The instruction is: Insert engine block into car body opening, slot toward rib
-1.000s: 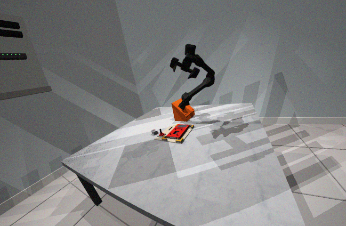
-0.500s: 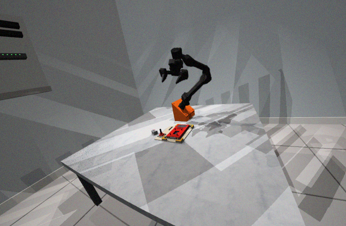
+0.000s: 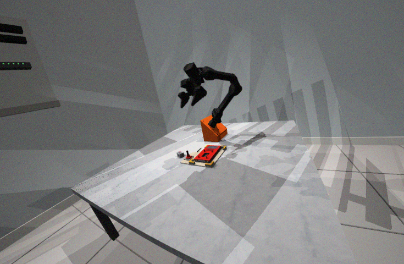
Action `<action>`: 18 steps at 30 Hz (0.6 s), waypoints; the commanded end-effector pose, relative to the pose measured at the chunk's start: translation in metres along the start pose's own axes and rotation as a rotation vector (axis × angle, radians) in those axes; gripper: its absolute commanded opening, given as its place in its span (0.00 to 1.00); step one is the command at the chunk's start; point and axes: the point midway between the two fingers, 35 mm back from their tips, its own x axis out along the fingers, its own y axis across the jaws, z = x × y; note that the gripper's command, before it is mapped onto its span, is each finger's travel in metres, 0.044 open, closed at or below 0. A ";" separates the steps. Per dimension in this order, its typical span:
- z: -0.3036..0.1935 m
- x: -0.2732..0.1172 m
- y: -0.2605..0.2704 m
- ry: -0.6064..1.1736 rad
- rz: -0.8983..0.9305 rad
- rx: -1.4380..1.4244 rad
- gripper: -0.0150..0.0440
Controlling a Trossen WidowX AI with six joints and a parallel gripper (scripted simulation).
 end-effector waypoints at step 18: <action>-0.025 0.070 -0.085 0.228 -0.188 0.657 1.00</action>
